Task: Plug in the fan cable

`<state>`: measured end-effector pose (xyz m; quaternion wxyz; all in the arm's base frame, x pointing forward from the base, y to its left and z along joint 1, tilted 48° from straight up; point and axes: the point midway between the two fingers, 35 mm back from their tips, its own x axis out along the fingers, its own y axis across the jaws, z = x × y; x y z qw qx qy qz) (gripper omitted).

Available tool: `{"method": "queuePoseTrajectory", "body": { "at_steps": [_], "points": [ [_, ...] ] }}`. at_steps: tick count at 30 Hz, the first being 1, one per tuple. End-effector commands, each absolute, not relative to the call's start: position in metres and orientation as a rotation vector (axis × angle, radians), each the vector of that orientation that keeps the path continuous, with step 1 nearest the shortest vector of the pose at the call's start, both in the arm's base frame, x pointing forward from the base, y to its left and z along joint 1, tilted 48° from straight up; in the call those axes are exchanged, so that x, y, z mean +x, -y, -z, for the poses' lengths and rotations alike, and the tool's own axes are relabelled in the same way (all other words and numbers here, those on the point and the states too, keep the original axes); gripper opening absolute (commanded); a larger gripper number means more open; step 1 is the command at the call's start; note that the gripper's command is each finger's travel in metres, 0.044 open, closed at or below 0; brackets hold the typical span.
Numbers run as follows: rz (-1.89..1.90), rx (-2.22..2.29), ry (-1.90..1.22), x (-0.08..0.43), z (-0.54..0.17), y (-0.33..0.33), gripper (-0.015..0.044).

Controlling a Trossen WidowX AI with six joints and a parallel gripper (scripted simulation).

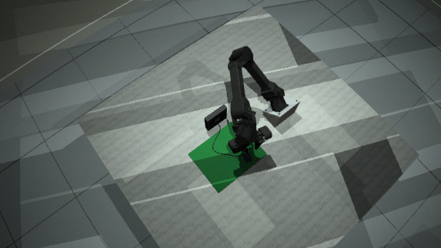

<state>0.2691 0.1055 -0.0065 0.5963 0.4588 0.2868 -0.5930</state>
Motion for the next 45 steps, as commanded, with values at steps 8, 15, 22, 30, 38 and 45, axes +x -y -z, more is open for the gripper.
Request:
{"method": "queuePoseTrajectory", "body": {
  "at_steps": [8, 15, 22, 30, 38, 45],
  "points": [
    [1.485, 1.023, -0.519, 0.271, 0.030, -0.066, 0.0210],
    [1.485, 1.021, -0.517, 0.270, 0.055, -0.037, 0.0210],
    [1.485, 1.021, -0.517, 0.271, 0.060, -0.032, 0.0210],
    [1.485, 1.021, -0.517, 0.271, 0.069, -0.022, 0.0210],
    [1.485, 1.020, -0.516, 0.271, 0.078, -0.012, 0.0210],
    [1.486, 1.020, -0.515, 0.271, 0.082, -0.007, 0.0210]
  ]
}}
